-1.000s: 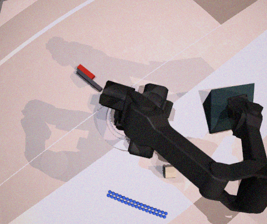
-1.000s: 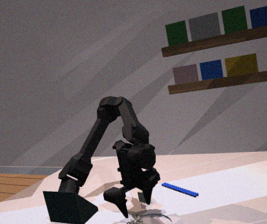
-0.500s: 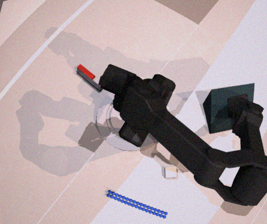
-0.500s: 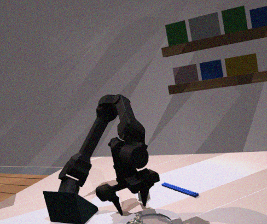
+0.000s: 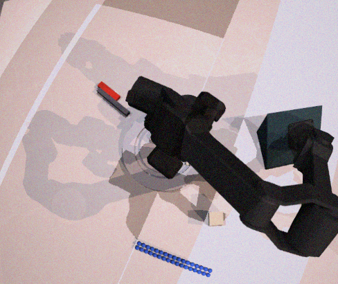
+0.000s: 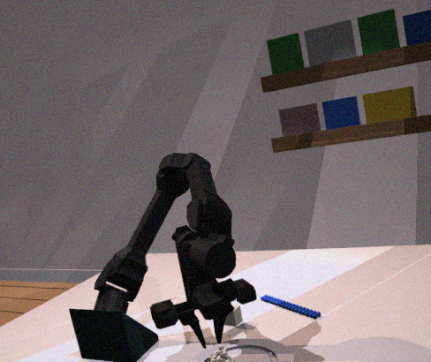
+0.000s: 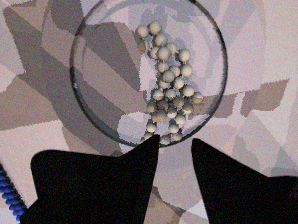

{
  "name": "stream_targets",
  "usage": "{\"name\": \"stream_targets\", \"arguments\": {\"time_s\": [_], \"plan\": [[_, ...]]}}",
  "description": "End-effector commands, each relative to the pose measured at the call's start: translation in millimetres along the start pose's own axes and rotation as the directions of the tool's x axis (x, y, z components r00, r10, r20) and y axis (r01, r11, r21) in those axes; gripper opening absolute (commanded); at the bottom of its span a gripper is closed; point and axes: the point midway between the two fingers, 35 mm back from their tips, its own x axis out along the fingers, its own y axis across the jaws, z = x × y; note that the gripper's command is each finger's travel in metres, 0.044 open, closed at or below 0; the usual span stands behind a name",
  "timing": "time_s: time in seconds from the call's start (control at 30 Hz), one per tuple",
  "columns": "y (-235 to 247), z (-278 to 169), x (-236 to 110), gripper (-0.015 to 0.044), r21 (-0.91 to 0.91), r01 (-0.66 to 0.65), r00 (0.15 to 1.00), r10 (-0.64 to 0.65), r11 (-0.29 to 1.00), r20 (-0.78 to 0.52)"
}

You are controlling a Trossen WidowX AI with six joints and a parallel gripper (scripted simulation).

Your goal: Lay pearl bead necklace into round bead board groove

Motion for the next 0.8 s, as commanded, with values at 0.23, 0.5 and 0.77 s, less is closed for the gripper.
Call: {"name": "stream_targets", "arguments": {"time_s": [0.23,0.5,0.77], "plan": [[0.2,1.2,9.6,0.0120,0.002,-0.004,1.000,0.004,1.000,0.004],[-0.2,0.5,22.6,0.0120,0.007,-0.004,1.000,0.004,1.000,0.001],[-0.4,0.6,25.2,0.0100,0.000,0.002,1.000,-0.002,1.000,0.003]]}}
